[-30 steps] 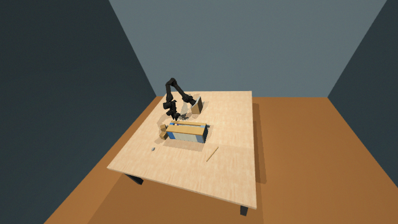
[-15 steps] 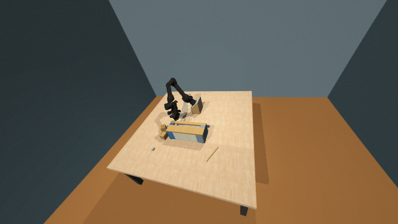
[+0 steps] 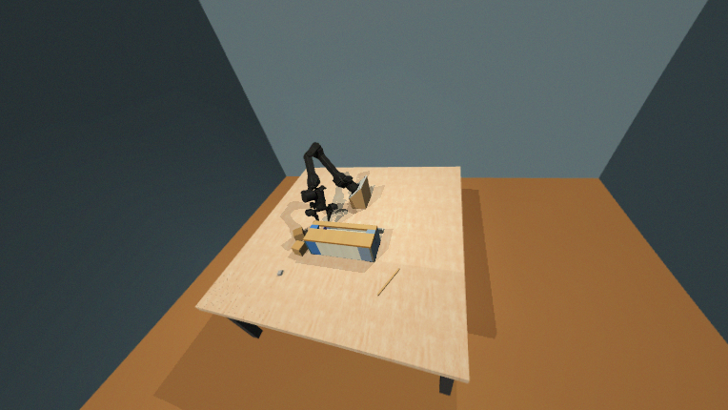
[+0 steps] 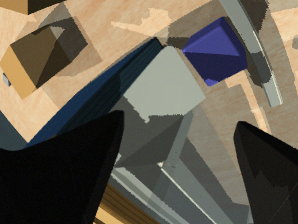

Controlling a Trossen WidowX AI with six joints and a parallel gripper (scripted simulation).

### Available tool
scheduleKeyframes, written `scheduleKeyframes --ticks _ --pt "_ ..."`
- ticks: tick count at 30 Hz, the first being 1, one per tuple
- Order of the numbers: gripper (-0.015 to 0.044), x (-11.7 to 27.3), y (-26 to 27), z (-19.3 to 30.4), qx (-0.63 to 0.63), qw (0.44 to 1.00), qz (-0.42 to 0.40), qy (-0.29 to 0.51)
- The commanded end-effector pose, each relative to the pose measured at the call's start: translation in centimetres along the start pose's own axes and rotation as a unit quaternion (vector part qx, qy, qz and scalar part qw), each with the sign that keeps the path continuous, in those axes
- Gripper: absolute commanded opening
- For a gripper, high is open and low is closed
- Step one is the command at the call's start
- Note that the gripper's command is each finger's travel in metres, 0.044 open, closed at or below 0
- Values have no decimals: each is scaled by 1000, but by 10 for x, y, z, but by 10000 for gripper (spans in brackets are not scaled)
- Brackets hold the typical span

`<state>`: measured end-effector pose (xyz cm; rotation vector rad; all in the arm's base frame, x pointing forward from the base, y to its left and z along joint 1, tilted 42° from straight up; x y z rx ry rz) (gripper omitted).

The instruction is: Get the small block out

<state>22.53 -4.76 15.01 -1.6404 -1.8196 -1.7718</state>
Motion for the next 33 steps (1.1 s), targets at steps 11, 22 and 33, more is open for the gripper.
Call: scheduleKeyframes --ticks 11,22,33 --pt "285 -13 -4 -3 -429 903 -19 -7" --pt "285 -15 -4 -4 -429 903 -19 -8" --pt "285 -32 -9 -8 -429 903 -18 -8"
Point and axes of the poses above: the point midway between the two fingers, 35 mm back from their tips, its own x axis back along the fingers, its own y axis across the jaws, z = x × y, the point moved 10 cm from there along x, back along the fingers, and after that the axes turned 1 degree about x, right-handed, at the moved point
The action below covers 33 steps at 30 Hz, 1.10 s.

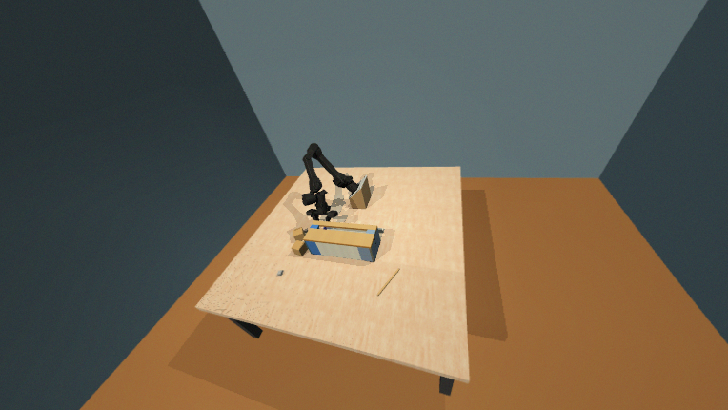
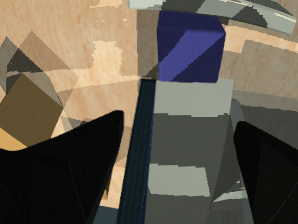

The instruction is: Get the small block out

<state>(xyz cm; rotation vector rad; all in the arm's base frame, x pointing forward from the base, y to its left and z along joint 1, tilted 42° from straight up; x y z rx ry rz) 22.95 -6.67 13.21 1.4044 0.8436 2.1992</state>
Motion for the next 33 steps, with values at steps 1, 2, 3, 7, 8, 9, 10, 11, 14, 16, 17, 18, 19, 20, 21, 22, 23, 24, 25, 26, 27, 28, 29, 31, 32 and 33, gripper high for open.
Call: scheduleKeyframes --ticks 1,2,3,7,8,9,10,11,14,16,17,18,19,20,21,22,23,24,25,26,27,28,29,31,32,33 --pt "285 -8 -3 -6 5 1000 5 -6" --pt "285 -9 -3 -6 5 1000 5 -6" --pt "285 -11 -3 -7 5 1000 5 -6" --pt "285 -17 -3 -10 5 1000 5 -6" --pt "285 -18 -3 -11 5 1000 5 -6" --pt "285 -19 -2 -12 5 1000 5 -6" --pt "285 -21 -2 -12 5 1000 5 -6" --pt "285 -22 -2 -13 5 1000 4 -6" --pt "285 -26 -2 -16 5 1000 4 -6" --pt "285 -29 -2 -17 5 1000 4 -6" --pt "285 -30 -2 -18 5 1000 4 -5" --pt "285 -31 -2 -19 5 1000 4 -5" --pt "285 -33 -2 -20 5 1000 3 -5" --pt "285 -34 -2 -21 5 1000 3 -5" --pt "285 -35 -2 -22 5 1000 3 -5" --pt "285 -37 -2 -23 5 1000 3 -5" --pt "285 -38 -2 -24 6 1000 3 -5" --pt "285 -39 -2 -25 6 1000 2 -5" --pt "285 -40 -2 -25 6 1000 2 -5" --pt "285 -40 -2 -26 6 1000 2 -5" --pt "285 -41 -2 -26 6 1000 2 -5" --pt "259 -41 -2 -26 6 1000 2 -5" --pt "233 -41 -2 -26 6 1000 2 -5" --pt "180 -41 -2 -26 6 1000 2 -5" --pt "154 -41 -2 -26 6 1000 2 -5" --pt "128 -41 -2 -26 6 1000 2 -5"
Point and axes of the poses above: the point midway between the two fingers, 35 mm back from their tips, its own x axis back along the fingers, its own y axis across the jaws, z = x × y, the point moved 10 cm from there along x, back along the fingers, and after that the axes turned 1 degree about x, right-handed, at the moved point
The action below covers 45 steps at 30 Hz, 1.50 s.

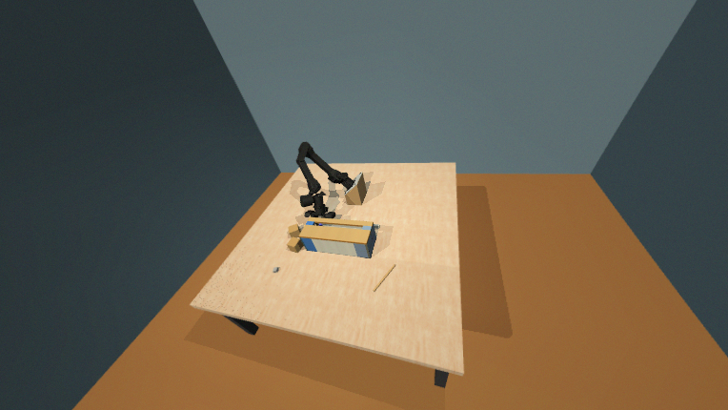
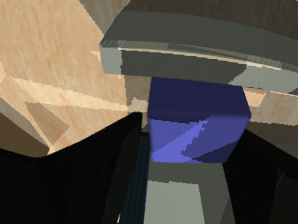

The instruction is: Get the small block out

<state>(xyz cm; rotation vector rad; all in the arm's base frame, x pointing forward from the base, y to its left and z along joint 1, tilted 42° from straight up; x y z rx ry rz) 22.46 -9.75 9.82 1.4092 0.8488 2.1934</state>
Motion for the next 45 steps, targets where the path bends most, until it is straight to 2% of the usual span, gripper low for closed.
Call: scheduleKeyframes --ticks 1,5,9,18,24,34,45 --pt "121 -1 -2 -2 3 1000 3 -3" --pt "94 -1 -2 -2 3 1000 3 -3" --pt "0 9 -2 5 2 1000 4 -3" --pt "0 53 0 25 0 1000 4 0" --pt "0 57 0 26 13 1000 3 0" --pt "0 63 -4 27 204 979 2 -6" --pt "0 70 -7 29 409 912 1 -13"
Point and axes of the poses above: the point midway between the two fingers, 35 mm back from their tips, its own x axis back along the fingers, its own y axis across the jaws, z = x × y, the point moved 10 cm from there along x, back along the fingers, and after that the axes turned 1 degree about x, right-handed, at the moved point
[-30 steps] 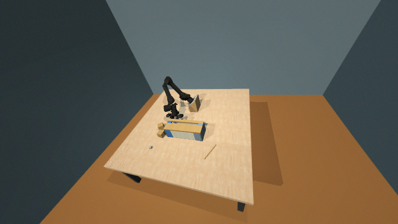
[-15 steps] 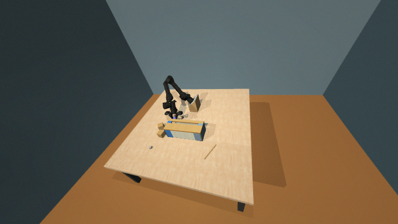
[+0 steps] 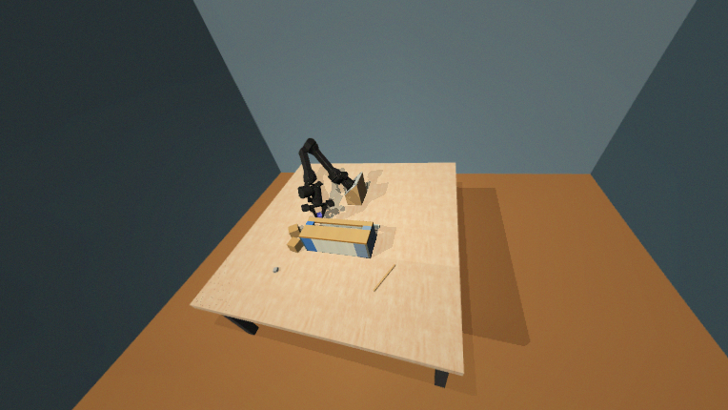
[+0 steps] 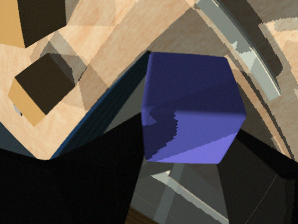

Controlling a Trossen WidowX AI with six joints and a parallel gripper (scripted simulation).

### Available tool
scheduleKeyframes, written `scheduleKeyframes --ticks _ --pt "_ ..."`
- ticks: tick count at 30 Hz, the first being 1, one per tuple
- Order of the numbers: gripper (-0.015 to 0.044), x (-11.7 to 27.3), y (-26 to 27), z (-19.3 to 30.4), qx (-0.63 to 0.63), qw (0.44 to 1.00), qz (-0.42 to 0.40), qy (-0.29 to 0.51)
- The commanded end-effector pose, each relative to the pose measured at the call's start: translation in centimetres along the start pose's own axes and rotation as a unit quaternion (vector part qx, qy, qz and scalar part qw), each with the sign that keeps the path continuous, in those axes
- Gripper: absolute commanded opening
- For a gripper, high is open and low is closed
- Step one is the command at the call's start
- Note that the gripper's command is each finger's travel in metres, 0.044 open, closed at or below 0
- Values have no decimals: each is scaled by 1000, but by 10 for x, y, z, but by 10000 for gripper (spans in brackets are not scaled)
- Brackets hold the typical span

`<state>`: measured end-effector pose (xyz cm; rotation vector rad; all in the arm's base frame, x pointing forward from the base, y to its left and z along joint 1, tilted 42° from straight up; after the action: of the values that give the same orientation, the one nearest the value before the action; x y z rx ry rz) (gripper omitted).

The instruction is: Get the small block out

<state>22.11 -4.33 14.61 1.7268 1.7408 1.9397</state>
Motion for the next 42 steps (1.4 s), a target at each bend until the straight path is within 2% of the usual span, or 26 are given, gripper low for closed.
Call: scheduleKeyframes --ticks 1,11,21,31,42 --pt "0 4 1 2 79 997 -3 -3" --pt "0 11 0 4 272 962 -1 -10" --pt "0 18 -2 7 455 890 2 -17" --pt "0 25 -4 9 621 784 7 -24" --pt "0 32 -6 10 775 631 15 -30"
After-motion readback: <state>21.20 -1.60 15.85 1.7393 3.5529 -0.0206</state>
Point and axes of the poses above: the point midway between the two fingers, 35 mm back from their tips, its own x axis back along the fingers, its own y axis across the jaws, z = x × y, the point moved 10 cm from there along x, back along the fingers, and after that the axes turned 1 degree about x, right-handed, at the moved point
